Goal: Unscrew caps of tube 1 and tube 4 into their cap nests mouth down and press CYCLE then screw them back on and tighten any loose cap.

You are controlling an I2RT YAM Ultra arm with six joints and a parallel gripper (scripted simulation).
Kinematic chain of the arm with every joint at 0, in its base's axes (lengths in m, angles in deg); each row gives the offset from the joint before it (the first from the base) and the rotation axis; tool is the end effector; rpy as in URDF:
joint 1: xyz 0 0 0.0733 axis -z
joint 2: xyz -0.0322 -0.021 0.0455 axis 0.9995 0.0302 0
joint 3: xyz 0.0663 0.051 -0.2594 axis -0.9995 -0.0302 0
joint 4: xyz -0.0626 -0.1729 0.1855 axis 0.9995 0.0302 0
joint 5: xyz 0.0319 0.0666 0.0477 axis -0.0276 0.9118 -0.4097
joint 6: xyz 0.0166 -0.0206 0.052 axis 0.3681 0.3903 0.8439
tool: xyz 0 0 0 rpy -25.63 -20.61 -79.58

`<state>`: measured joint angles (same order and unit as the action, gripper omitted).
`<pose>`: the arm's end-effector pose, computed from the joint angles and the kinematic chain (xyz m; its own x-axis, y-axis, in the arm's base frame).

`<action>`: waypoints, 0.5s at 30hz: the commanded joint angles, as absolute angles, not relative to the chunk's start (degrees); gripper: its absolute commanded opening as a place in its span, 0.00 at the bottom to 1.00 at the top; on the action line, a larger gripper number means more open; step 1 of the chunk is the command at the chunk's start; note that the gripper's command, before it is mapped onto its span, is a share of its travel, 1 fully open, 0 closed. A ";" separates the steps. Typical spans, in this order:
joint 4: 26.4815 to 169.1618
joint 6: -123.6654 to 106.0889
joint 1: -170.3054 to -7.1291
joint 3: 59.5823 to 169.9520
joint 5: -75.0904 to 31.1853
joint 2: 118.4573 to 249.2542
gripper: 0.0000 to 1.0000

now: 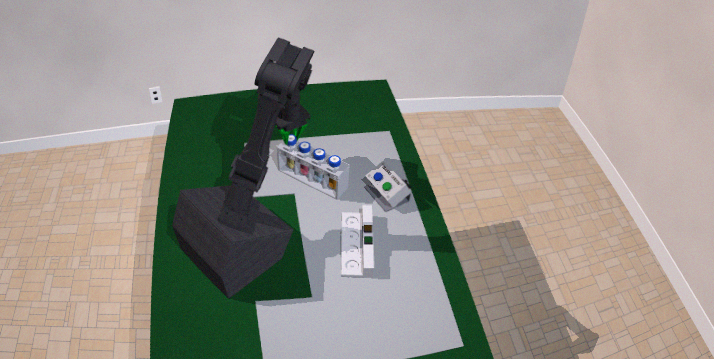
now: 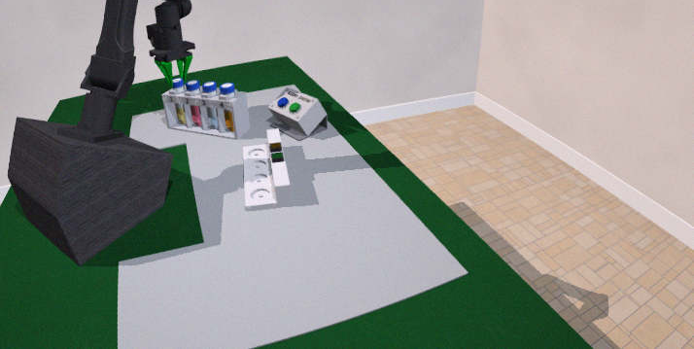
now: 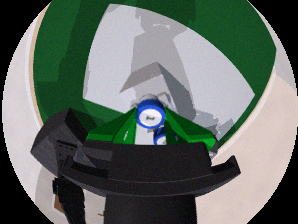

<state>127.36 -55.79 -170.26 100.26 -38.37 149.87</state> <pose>0.0431 0.2309 0.2592 0.5986 -0.7901 -0.1321 -0.7276 -0.4673 -0.5022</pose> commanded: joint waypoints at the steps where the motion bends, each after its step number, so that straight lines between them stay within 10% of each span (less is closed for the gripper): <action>1: 127.39 -69.80 -170.41 100.54 -38.31 149.58 0.00; 15: 127.43 -99.56 -170.41 100.56 -38.31 149.56 0.00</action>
